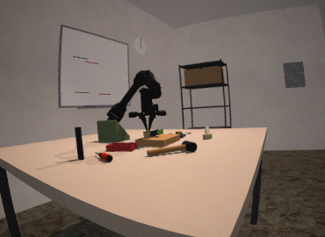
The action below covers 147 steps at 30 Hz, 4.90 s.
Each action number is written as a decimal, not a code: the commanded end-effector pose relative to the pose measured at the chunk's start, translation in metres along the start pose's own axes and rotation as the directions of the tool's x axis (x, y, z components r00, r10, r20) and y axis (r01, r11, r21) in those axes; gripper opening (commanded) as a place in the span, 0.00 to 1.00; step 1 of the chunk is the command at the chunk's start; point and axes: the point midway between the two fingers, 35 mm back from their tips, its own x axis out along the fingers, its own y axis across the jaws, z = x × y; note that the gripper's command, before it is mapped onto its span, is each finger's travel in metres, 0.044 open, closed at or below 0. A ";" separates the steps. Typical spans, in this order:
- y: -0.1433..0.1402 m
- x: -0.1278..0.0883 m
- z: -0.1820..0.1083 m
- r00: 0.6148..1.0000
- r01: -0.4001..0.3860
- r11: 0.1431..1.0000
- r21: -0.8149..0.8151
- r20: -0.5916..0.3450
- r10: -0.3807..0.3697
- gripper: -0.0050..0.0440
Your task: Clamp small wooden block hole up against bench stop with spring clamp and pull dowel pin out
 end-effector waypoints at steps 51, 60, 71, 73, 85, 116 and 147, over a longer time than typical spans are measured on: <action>0.000 -0.002 0.000 1.000 0.000 0.492 0.871 -0.001 0.003 0.10; 0.000 -0.003 0.000 1.000 0.000 0.273 0.962 -0.001 0.003 0.10; 0.000 -0.003 0.000 1.000 0.001 0.191 0.982 -0.001 0.003 0.10; 0.000 -0.003 0.000 1.000 0.001 0.191 0.982 -0.001 0.003 0.10; 0.000 -0.003 0.000 1.000 0.000 0.278 0.960 -0.001 0.003 0.10; 0.000 -0.004 0.000 1.000 -0.002 0.864 0.504 -0.001 0.003 0.10; 0.000 -0.005 0.000 1.000 -0.003 1.000 -0.013 -0.001 0.003 0.10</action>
